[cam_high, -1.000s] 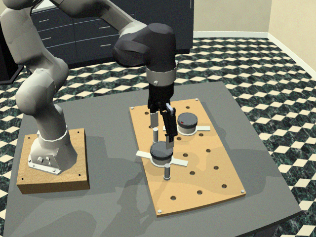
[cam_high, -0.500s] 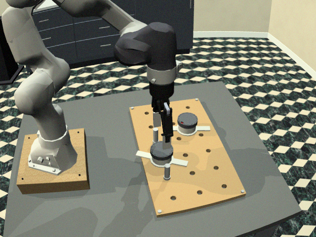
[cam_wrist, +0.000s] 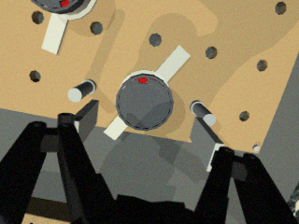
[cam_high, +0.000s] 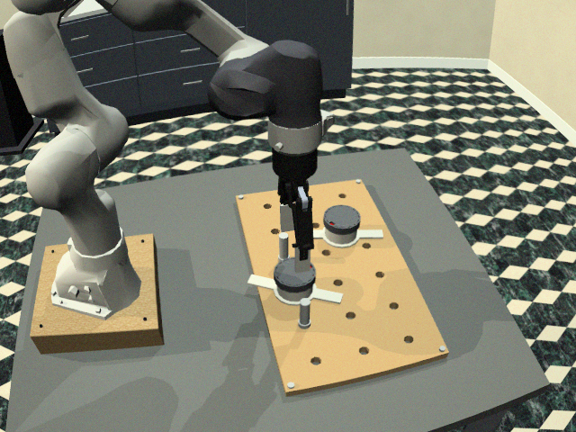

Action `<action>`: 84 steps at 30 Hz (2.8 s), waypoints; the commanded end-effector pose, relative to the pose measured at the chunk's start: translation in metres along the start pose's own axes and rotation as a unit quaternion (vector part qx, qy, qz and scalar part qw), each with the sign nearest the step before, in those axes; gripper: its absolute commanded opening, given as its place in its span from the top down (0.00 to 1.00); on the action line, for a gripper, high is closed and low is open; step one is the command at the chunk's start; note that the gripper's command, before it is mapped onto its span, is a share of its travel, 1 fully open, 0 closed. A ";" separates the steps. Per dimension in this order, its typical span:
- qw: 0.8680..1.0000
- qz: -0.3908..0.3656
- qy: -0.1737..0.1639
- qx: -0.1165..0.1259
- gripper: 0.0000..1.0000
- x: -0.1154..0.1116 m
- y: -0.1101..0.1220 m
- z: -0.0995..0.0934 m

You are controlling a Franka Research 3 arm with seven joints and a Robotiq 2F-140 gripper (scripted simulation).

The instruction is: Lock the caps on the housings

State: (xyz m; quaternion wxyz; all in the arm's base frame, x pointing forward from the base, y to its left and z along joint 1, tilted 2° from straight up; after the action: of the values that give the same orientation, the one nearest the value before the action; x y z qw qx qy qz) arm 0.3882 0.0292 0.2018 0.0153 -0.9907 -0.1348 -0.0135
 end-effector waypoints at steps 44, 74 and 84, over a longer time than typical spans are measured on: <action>1.000 0.009 0.000 0.001 0.22 0.001 -0.001 0.030; 1.000 0.009 0.000 0.001 0.22 0.001 -0.001 0.061; 1.000 0.009 0.000 0.001 0.22 0.001 -0.002 0.066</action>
State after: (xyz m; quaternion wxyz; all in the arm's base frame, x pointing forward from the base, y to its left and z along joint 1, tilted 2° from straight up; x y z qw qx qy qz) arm 0.3900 0.0338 0.1371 0.0185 -0.9915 -0.1281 -0.0115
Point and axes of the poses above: the point where the finger pads meet when closed, its own z axis out along the fingers, its own y axis across the jaws, x = y × z, the point moved 9 cm from there along -z, back along the fingers, and after that the axes turned 3 degrees about -z, right-handed, at the moved point
